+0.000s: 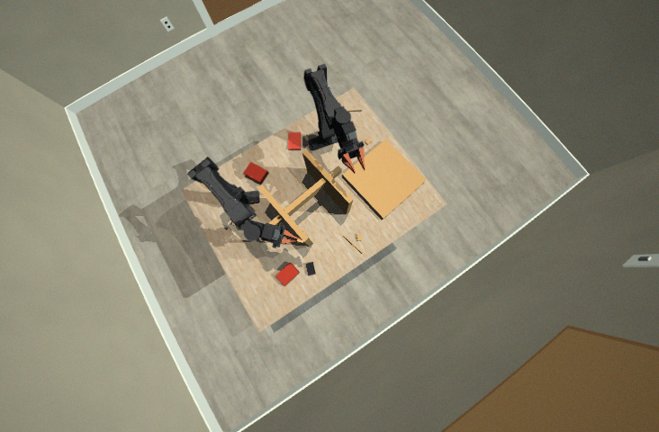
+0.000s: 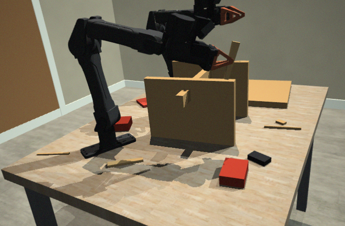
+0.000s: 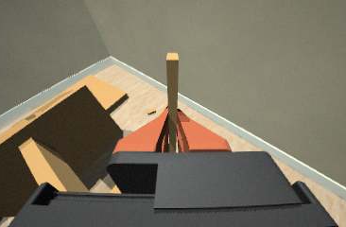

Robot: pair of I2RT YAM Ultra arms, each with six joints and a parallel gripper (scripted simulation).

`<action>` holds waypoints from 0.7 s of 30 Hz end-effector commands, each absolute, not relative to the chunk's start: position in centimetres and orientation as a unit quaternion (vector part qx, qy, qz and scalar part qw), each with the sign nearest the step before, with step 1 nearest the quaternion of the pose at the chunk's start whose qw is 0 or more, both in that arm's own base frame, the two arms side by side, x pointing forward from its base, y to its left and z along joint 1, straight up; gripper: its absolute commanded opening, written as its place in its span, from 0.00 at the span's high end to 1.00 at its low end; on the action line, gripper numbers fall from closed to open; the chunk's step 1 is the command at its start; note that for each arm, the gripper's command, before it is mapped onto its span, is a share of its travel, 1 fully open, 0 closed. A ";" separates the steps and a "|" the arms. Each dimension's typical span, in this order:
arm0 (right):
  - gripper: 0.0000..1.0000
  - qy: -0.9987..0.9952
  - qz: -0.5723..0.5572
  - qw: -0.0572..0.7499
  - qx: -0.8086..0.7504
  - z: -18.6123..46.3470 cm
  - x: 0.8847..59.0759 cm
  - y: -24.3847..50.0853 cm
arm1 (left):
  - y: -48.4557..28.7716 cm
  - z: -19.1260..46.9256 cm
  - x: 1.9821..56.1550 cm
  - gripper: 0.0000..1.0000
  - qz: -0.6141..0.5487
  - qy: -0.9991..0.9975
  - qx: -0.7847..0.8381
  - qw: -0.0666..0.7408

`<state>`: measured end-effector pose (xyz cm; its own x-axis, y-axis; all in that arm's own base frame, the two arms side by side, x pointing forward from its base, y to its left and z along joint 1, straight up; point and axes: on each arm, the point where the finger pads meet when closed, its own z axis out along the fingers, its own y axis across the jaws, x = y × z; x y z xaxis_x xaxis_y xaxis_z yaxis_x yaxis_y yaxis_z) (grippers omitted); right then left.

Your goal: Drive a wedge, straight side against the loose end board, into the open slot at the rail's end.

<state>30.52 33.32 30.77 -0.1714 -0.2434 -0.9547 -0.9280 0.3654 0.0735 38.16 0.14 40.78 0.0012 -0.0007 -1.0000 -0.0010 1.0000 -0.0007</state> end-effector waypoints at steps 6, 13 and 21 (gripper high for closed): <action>0.97 0.586 0.410 0.525 -0.462 36.3 26.4 35.0 | -0.2 43.0 37.8 0.60 0.001 0.686 0.003 0.728; 0.97 0.522 0.444 0.546 -0.481 35.2 24.2 38.0 | -0.2 43.0 37.8 0.60 0.001 0.686 0.003 0.728; 0.97 0.443 0.494 0.552 -0.505 33.5 18.9 40.2 | -0.2 43.0 37.8 0.60 0.001 0.686 0.003 0.728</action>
<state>20.61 39.22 31.21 0.0323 -0.0591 -0.9977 -0.9982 0.0488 -0.0352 38.16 0.14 40.78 0.0012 -0.0007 -1.0000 -0.0010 1.0000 -0.0007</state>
